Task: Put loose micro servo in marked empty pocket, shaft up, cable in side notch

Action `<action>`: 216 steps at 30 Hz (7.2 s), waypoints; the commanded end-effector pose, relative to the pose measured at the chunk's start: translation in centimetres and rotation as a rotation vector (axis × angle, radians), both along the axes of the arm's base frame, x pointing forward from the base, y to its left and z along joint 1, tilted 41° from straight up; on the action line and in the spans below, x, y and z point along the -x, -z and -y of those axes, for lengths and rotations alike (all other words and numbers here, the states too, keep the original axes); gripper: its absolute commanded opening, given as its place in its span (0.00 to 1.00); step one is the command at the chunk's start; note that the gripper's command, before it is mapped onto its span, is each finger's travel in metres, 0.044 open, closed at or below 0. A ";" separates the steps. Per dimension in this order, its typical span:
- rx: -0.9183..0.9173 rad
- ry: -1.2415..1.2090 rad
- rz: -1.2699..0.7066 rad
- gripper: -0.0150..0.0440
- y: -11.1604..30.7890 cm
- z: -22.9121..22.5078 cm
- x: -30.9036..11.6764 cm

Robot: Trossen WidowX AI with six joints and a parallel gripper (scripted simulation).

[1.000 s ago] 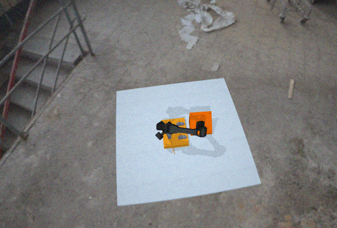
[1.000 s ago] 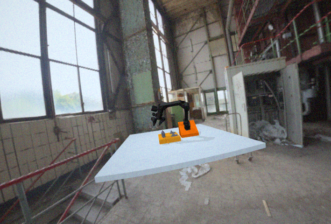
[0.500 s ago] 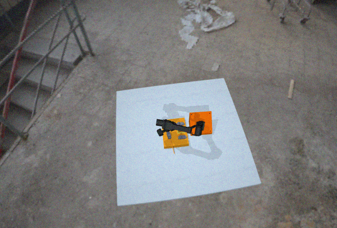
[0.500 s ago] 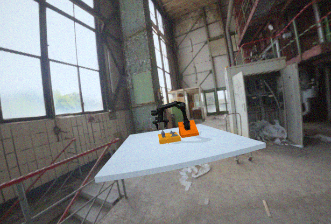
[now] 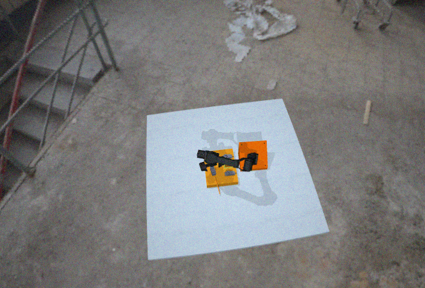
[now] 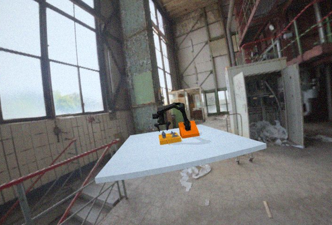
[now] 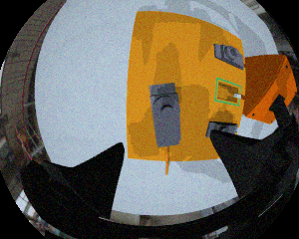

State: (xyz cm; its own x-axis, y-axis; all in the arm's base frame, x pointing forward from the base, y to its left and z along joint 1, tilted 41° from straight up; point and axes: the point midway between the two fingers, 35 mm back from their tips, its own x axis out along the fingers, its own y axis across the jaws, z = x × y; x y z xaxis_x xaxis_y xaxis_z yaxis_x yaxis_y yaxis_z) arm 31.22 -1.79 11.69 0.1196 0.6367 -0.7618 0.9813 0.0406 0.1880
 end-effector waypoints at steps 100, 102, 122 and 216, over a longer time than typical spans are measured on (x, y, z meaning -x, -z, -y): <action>0.068 -0.479 0.392 0.25 4.3 4.1 3.4; 0.076 -0.531 0.436 0.25 4.3 4.1 3.4; 0.153 -1.035 0.860 0.25 4.3 4.1 3.4; 0.149 -1.039 0.860 0.25 9.0 -0.7 13.6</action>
